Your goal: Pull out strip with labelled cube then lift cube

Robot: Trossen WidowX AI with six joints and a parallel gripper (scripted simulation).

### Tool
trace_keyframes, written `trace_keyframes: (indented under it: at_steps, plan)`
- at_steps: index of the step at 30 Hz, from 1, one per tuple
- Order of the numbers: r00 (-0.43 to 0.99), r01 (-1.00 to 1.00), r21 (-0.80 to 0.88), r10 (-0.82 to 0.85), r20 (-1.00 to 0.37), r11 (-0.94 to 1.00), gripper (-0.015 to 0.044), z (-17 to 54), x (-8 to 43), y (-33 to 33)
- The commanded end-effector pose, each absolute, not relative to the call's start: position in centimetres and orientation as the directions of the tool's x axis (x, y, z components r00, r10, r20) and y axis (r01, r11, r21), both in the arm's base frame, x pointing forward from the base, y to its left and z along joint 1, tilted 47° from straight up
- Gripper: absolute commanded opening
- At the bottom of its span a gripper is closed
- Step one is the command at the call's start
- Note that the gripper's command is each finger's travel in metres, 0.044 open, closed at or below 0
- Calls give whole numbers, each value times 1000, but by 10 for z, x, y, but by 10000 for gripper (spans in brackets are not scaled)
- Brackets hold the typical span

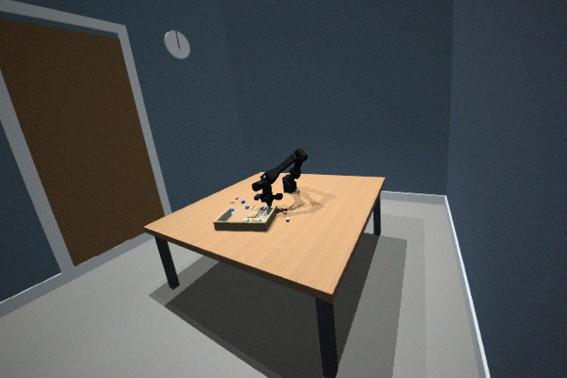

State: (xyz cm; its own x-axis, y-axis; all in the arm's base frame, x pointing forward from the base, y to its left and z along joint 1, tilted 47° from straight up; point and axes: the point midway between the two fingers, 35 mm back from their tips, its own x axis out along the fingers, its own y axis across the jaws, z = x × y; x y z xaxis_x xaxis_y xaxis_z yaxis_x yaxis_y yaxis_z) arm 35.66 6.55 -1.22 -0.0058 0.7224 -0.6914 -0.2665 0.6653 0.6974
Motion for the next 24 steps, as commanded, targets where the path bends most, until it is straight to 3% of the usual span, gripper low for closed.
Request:
trace_keyframes:
  at_steps: [1, 24]
  plan:
    - [-6, -264, 701, 726, -688, 662, 0, -13, 357, 68]
    - [-7, -263, 701, 726, -688, 662, 0, -21, 328, 61]
